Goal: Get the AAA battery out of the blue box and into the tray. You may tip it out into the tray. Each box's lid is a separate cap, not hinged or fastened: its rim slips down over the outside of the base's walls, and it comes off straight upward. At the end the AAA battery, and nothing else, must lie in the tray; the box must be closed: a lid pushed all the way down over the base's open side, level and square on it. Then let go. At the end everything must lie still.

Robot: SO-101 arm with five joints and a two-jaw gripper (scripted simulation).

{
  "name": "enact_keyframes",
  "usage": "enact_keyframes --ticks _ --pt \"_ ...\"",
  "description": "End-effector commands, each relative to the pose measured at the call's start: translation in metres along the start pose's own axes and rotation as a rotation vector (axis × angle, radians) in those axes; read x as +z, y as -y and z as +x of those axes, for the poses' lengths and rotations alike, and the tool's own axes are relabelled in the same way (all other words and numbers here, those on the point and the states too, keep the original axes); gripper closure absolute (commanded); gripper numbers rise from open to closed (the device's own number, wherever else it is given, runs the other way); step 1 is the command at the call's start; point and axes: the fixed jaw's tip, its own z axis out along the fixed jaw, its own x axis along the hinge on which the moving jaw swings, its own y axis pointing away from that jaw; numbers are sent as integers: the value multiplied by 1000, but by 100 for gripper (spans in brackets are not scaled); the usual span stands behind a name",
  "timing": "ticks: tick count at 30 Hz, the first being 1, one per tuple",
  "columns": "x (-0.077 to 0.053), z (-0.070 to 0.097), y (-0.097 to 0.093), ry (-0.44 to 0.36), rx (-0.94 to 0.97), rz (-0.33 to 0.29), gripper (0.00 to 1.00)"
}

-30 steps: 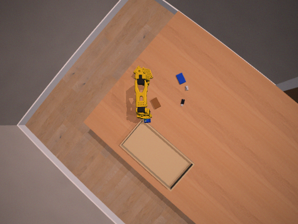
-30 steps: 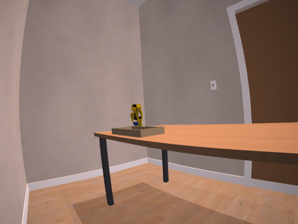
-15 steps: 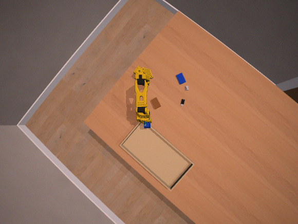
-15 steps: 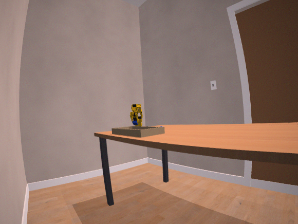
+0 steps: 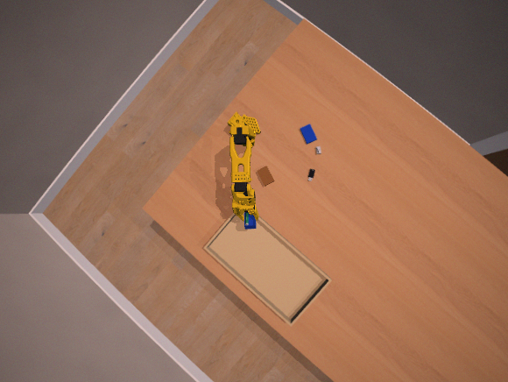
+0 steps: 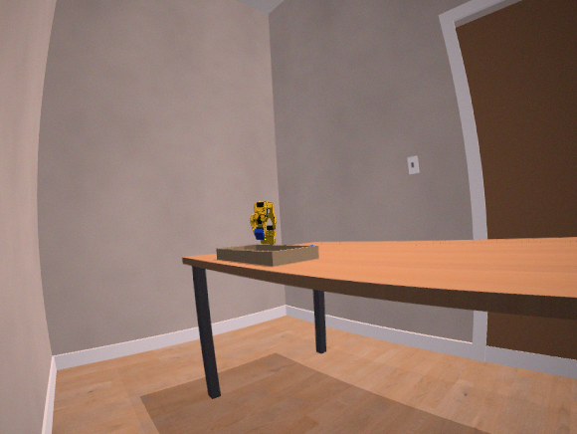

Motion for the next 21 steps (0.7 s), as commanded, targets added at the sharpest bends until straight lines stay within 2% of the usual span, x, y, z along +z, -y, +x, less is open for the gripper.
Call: enact_keyframes --ticks 1,15,17,21 --pt "-8 19 -4 -102 -1 -12 80" --pt "-16 56 -7 -339 -2 -29 80" --pt "-16 56 -7 -339 -2 -29 80" --pt "-20 66 -7 -402 -2 -33 80"
